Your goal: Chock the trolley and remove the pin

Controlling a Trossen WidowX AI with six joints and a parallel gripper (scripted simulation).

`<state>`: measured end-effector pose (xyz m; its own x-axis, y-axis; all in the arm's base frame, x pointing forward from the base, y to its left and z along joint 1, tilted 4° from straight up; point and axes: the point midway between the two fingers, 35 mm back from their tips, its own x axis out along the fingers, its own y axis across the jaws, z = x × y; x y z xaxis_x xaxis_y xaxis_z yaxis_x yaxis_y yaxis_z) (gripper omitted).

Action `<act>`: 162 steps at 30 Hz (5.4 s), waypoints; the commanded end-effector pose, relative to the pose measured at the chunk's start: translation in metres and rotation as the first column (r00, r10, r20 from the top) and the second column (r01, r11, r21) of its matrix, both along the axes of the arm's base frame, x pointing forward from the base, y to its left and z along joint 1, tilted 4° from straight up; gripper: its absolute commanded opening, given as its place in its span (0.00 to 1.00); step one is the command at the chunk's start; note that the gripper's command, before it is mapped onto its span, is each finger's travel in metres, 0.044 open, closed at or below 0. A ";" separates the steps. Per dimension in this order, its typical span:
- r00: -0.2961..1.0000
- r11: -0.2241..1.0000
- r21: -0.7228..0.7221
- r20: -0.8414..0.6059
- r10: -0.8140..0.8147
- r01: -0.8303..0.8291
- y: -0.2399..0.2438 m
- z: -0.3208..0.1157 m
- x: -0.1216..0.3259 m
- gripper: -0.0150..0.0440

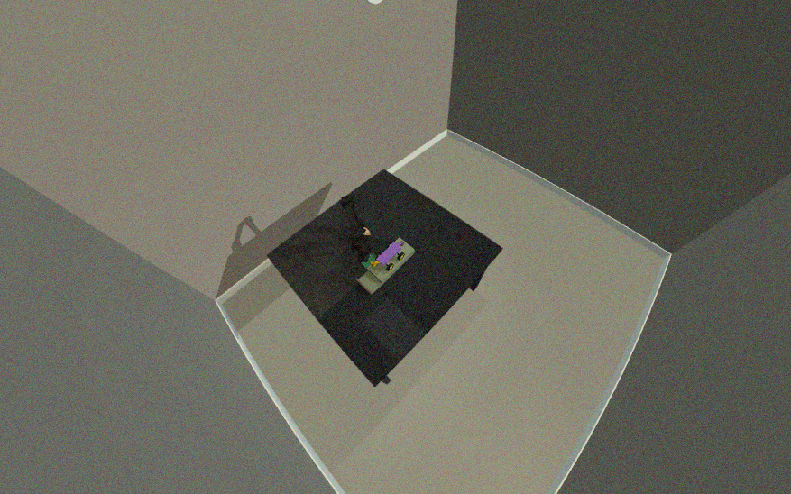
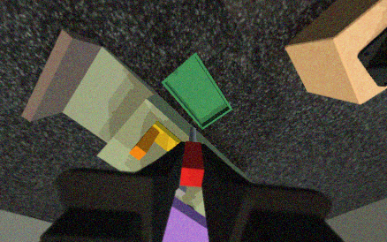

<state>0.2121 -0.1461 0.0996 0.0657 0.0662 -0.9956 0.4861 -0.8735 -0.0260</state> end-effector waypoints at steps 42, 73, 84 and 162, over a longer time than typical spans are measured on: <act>0.690 0.689 -0.123 -0.038 -0.723 0.714 0.008 -0.021 -0.022 0.25; 0.691 0.657 -0.273 0.045 -0.721 0.703 -0.023 -0.083 -0.031 0.34; 0.691 0.657 -0.273 0.045 -0.721 0.703 -0.016 -0.085 -0.027 0.58; 0.693 0.660 -0.265 0.045 -0.720 0.703 0.015 -0.101 -0.013 0.83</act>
<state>0.1993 -0.1312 -0.0046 -0.0673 -0.2174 -0.9738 -0.2815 -0.9322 0.2276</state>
